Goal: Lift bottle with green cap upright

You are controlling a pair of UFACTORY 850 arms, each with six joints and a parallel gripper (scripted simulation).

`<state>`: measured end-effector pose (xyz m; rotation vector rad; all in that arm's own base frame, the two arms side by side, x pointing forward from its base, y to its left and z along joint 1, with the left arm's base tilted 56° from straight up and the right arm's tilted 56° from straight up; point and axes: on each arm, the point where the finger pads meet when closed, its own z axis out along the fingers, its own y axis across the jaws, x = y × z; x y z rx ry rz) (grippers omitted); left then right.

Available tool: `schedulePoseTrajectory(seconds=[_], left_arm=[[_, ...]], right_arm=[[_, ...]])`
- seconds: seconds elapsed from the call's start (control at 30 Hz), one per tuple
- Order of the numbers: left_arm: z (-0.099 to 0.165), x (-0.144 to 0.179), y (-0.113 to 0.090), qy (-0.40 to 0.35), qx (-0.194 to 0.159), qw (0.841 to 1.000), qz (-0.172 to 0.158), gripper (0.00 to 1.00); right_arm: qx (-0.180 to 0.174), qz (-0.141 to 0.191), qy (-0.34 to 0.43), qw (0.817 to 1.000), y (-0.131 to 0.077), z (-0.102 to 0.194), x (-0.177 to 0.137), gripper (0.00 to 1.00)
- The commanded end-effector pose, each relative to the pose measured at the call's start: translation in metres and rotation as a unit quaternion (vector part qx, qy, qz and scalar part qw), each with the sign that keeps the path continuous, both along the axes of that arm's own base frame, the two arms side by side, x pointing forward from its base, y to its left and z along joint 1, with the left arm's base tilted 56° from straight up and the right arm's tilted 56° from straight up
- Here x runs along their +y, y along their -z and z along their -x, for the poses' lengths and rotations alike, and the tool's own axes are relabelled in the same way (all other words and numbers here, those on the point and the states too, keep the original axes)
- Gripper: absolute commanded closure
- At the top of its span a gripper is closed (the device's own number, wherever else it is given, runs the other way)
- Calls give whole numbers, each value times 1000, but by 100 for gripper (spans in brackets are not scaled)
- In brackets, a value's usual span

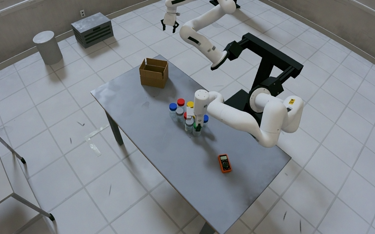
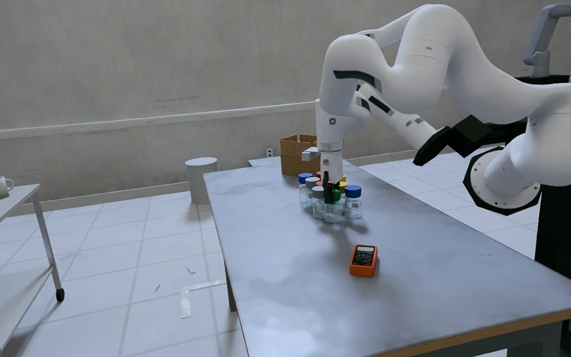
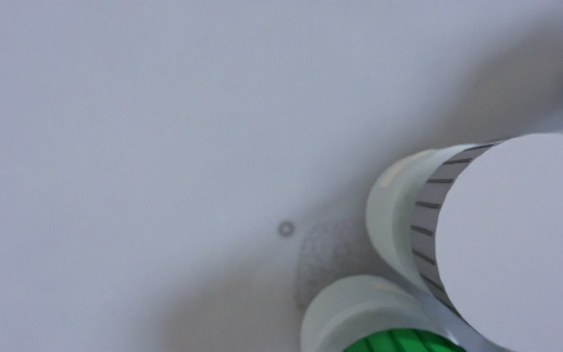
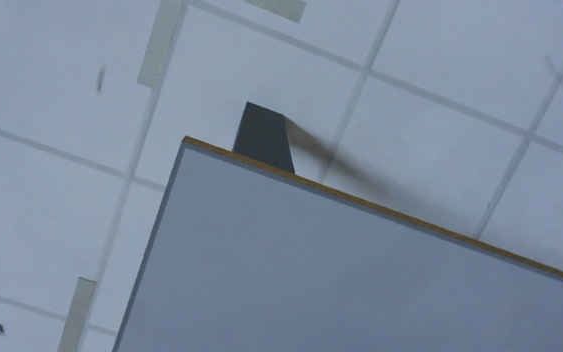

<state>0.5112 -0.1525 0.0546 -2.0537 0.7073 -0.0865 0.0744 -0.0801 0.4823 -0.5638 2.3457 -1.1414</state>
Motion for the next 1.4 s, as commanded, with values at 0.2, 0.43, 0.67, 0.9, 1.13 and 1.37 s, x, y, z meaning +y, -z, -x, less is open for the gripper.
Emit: schedulePoseTrajectory(seconds=[0.2,0.43,0.67,0.9,1.13,1.37], left_arm=[[5,-15,-11,1,-1,1000,1,45],[8,-22,-16,1,-1,1000,1,45],[13,-33,-24,1,-1,1000,1,45],[16,-41,-30,1,-1,1000,1,45],[21,-51,-38,1,-1,1000,1,45],[21,-51,-38,1,-1,1000,1,45]], right_arm=[[-1,1,0,1000,-1,0,0,0],[-1,1,0,1000,-1,0,0,0],[-1,1,0,1000,-1,0,0,0],[-1,1,0,1000,-1,0,0,0],[-1,1,0,1000,-1,0,0,0],[-1,1,0,1000,-1,0,0,0]])
